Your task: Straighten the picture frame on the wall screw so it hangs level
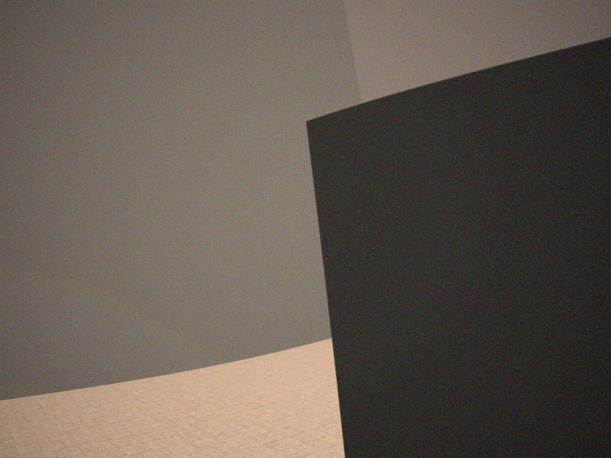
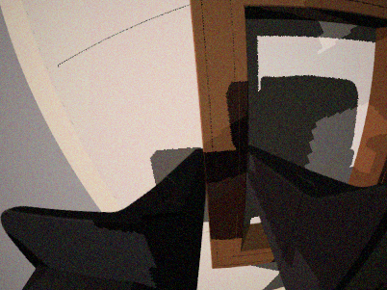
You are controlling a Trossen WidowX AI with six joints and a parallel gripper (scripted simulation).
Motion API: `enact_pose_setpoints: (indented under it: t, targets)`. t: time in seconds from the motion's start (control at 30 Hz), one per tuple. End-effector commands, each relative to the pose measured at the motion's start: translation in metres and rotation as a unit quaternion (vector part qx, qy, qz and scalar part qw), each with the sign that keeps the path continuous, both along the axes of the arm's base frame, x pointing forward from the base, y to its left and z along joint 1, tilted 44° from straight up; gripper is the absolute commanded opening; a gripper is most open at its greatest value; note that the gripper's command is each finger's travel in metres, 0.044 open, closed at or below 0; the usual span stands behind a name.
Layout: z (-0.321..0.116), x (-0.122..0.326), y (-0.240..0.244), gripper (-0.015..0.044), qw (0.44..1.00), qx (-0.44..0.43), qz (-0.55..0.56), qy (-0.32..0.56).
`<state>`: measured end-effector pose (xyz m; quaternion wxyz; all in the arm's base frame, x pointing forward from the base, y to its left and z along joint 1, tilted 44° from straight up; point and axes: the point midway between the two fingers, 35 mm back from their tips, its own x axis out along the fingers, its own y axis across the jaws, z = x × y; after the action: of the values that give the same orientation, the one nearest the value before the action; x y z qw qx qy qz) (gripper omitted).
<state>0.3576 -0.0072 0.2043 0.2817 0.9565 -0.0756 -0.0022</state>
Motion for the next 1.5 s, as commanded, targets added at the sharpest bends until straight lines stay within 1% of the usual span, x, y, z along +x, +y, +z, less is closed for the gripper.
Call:
enact_pose_setpoints:
  t: [0.0, 0.43, 0.53, 0.77, 0.87, 1.0, 1.1, 1.33, 1.47]
  targets:
    - [0.0001, -0.0001, 0.0, 0.0, 1.0, 0.0, 0.001, 0.0]
    - [-0.0003, 0.0001, 0.0004, 0.0, 1.0, -0.003, 0.0, 0.0]
    - [-0.0003, 0.0001, 0.0004, 0.0, 1.0, -0.028, -0.001, 0.004]
    - [-0.0003, 0.0001, 0.0004, 0.0, 1.0, -0.028, -0.001, 0.004]
    - [-0.0002, 0.0001, 0.0005, 0.0, 0.998, -0.054, -0.002, 0.008]
    - [-0.0002, 0.0001, 0.0005, 0.0, 0.998, -0.054, -0.002, 0.008]
    - [-0.0001, 0.0001, 0.0005, 0.0, 0.997, -0.072, -0.003, 0.011]
    - [-0.0001, 0.0001, 0.0005, 0.0, 0.997, -0.072, -0.003, 0.011]
    - [0.0, 0.0001, 0.0006, 0.0, 0.995, -0.098, -0.004, 0.015]
